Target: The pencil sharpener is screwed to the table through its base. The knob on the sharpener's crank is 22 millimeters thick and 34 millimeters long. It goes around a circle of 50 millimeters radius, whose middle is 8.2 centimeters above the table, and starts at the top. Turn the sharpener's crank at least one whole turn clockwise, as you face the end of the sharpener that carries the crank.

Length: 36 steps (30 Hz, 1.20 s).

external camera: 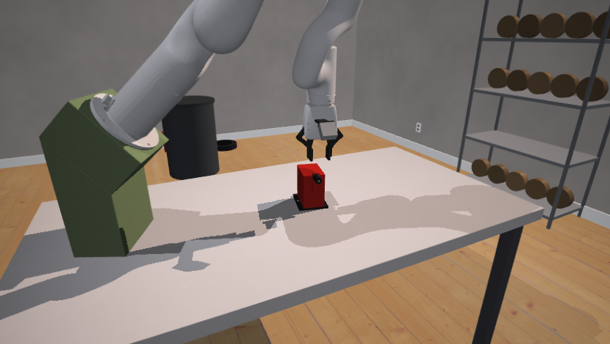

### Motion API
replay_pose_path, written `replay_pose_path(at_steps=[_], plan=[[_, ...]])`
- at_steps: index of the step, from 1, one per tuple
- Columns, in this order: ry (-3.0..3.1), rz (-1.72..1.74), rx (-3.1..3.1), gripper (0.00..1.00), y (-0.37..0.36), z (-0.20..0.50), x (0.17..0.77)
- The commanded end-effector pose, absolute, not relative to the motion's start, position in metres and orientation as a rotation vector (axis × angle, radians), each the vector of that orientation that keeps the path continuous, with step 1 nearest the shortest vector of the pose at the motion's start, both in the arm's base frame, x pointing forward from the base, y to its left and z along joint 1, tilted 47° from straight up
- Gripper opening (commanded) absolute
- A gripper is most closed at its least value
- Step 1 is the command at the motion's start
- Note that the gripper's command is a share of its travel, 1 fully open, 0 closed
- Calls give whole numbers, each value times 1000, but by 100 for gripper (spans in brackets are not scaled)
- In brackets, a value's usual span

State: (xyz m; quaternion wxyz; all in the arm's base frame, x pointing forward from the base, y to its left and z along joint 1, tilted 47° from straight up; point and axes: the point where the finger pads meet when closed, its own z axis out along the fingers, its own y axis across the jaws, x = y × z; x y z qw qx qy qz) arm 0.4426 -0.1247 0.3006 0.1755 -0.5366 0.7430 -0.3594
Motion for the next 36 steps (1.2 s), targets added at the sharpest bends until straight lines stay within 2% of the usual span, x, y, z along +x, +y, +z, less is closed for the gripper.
replay_pose_path(at_steps=[1,36], plan=[[2104,-1019,-1519,54,-125,301,443],[2103,-1019,-1519,54,-128,296,448]])
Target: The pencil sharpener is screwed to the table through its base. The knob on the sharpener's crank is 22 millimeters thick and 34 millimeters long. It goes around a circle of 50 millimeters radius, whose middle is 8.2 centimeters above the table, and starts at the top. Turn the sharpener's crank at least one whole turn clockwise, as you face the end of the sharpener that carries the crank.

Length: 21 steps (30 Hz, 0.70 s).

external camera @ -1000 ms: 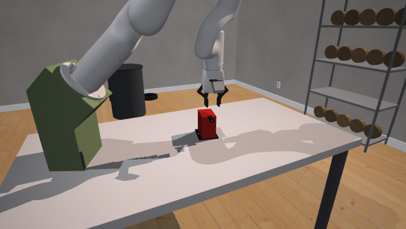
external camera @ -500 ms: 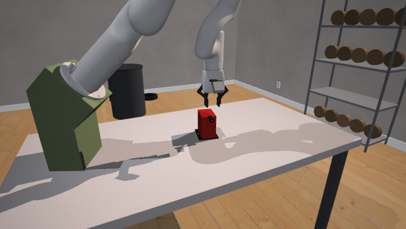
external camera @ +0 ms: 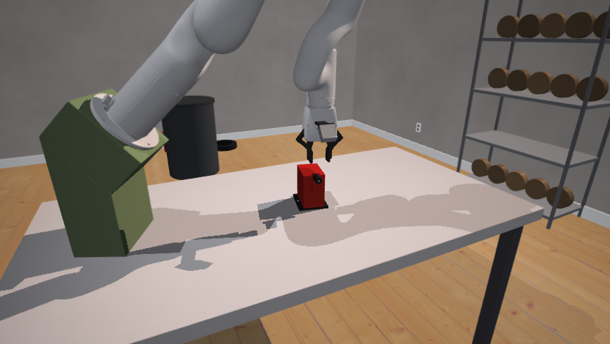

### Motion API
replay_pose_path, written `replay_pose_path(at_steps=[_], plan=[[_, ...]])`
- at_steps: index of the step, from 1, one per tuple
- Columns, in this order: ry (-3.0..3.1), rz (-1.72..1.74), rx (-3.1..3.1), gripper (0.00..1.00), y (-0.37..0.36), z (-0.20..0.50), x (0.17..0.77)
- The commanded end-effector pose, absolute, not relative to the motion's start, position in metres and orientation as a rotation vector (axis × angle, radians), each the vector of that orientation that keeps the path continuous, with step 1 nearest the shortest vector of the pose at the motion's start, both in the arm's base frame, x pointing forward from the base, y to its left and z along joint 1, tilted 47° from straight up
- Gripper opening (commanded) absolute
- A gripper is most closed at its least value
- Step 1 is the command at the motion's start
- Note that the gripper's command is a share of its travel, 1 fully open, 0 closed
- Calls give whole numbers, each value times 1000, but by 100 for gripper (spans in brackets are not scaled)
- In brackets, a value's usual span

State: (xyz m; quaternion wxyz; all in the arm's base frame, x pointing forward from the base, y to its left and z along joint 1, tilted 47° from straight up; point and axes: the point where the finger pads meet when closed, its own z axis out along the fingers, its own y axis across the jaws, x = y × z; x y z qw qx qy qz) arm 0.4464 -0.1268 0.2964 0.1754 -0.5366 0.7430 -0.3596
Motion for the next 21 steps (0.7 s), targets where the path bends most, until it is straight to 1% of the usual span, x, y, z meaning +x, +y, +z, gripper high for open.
replay_pose_path(at_steps=[1,21], plan=[[2103,-1019,-1519,54,-128,295,448],[2103,-1019,-1519,54,-138,276,465]])
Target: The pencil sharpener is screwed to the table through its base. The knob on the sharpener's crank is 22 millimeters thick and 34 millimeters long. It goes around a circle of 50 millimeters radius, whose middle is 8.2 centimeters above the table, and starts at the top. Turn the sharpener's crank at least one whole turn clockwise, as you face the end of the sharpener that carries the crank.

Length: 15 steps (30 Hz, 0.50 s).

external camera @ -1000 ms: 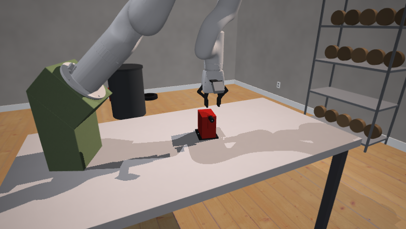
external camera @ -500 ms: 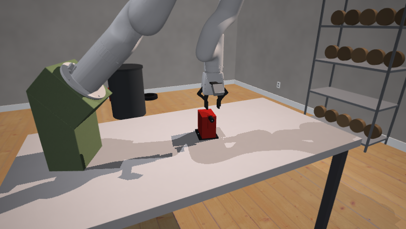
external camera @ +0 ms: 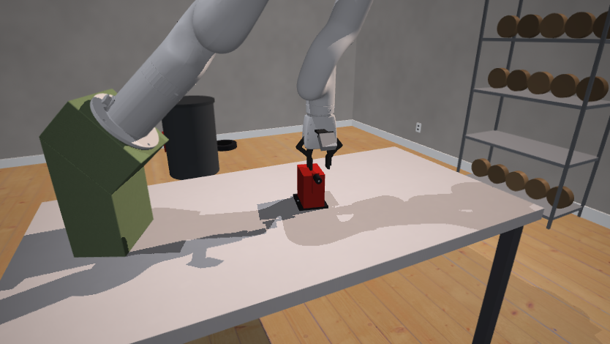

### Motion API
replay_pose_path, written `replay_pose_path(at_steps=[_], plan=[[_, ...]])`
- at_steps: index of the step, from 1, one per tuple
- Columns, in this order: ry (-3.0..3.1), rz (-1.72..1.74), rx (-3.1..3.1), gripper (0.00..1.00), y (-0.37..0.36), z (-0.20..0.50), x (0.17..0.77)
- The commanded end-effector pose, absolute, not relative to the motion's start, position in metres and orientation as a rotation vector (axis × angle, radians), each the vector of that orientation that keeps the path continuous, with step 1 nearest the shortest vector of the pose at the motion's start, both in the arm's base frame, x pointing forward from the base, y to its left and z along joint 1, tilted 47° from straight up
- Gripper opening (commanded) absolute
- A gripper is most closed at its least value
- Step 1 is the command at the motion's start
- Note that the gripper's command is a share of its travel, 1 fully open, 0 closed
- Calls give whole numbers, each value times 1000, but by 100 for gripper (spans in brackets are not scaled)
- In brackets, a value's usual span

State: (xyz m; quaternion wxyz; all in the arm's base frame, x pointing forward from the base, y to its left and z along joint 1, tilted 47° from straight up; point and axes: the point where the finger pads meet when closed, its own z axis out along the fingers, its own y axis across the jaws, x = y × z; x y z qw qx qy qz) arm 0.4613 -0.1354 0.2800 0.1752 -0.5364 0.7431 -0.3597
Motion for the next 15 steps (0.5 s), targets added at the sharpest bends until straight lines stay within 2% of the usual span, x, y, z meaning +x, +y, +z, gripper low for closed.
replay_pose_path(at_steps=[1,15], plan=[[2103,-1019,-1519,54,-138,275,466],[2103,-1019,-1519,54,-143,267,474]])
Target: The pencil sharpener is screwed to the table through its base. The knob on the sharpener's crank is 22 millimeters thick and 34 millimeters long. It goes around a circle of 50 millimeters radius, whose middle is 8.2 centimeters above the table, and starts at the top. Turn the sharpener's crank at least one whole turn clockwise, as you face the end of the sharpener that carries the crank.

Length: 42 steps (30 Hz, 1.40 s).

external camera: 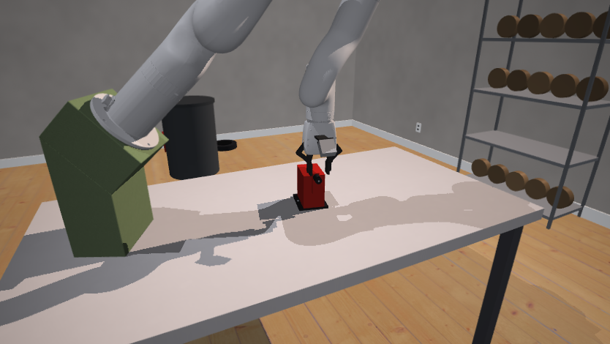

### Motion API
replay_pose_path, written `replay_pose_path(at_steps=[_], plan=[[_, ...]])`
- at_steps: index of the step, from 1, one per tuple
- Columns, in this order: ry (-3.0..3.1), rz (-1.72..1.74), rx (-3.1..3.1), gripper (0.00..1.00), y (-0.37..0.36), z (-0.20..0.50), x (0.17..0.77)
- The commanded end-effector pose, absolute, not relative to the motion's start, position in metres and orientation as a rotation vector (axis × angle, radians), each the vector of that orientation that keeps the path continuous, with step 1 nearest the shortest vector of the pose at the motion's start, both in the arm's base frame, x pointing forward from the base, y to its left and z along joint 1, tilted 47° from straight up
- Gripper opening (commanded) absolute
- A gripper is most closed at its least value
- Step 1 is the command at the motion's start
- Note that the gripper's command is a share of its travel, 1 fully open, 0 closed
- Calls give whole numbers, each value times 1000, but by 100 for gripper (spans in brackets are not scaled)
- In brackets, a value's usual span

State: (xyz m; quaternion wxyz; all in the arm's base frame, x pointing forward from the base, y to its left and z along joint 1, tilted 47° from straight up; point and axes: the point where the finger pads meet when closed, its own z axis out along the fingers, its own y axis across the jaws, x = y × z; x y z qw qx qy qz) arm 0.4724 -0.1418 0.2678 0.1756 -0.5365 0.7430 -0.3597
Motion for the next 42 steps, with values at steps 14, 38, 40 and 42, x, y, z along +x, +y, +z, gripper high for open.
replay_pose_path(at_steps=[14,38,40,42], plan=[[2103,-1019,-1519,54,-143,266,475],[2103,-1019,-1519,54,-144,263,477],[2103,-1019,-1519,54,-145,262,478],[2103,-1019,-1519,54,-145,261,479]])
